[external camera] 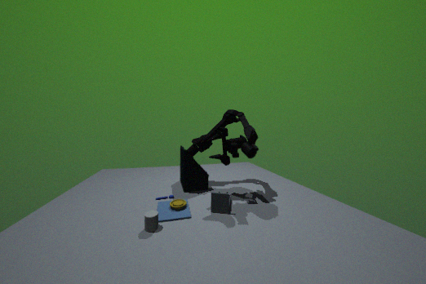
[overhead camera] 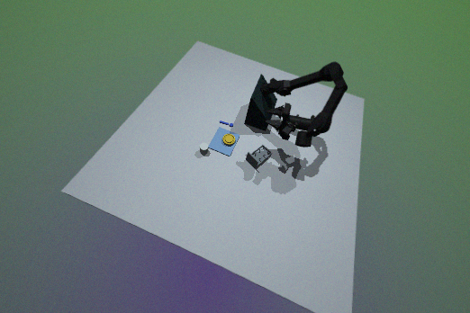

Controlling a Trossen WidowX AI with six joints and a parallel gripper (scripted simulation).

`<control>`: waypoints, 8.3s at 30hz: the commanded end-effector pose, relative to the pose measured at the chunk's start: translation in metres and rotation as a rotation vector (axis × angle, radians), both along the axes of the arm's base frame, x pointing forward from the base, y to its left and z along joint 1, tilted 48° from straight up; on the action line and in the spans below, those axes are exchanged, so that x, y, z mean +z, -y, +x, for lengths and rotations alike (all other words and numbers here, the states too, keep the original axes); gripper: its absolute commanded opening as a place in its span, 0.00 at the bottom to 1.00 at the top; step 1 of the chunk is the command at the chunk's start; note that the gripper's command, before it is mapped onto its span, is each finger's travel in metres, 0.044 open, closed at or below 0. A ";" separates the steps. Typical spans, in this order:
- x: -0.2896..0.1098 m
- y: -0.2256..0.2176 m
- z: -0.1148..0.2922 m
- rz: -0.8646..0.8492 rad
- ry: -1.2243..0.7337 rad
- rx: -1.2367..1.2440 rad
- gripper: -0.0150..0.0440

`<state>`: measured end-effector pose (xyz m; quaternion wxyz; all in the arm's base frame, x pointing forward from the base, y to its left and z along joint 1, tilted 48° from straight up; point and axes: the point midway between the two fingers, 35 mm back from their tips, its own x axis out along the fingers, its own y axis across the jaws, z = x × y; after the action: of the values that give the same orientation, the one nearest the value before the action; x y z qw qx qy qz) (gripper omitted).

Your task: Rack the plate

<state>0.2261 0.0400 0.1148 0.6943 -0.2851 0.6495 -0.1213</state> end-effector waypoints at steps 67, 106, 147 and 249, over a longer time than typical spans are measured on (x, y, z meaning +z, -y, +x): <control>-0.196 0.055 0.070 1.386 -0.224 -0.123 0.93; -0.261 -0.019 0.058 1.395 -0.227 -0.122 0.93; -0.251 -0.005 0.070 1.384 -0.199 -0.160 0.35; 0.001 -0.057 -0.007 0.807 -0.352 -2.216 0.25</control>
<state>0.2227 0.0954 0.1261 0.1294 0.6694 0.6185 -0.3906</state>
